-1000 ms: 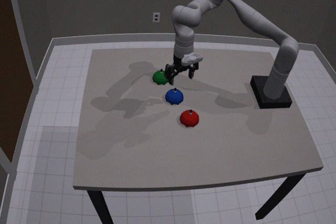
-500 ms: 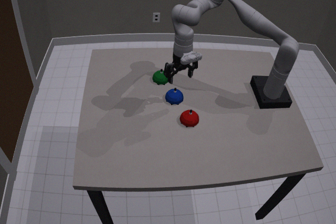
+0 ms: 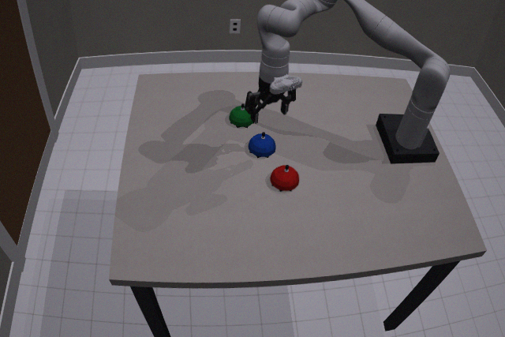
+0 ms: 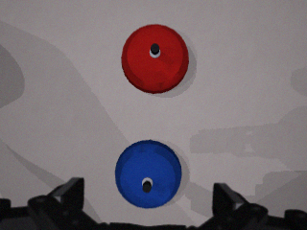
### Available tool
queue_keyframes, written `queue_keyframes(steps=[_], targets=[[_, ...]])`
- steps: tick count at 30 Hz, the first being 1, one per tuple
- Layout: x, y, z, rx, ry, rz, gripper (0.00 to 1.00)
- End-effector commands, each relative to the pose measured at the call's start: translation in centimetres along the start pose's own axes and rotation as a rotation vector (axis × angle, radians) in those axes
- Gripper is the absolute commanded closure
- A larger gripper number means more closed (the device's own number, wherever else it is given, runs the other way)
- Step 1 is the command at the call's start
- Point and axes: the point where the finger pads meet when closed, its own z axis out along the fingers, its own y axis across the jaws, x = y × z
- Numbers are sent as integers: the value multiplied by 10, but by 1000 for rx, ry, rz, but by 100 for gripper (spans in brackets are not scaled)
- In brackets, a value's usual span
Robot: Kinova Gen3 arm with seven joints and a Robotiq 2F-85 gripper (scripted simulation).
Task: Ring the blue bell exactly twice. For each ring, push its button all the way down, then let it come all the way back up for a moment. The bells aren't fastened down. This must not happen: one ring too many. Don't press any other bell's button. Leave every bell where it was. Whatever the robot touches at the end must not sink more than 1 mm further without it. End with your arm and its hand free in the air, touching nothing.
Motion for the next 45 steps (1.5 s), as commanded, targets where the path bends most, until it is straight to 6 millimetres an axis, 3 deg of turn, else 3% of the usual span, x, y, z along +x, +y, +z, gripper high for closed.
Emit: queue_keyframes(steps=[1, 45], targets=[[-2, -1, -1, -1, 0, 4, 0], [-24, -5, 1, -19, -1, 17, 0]])
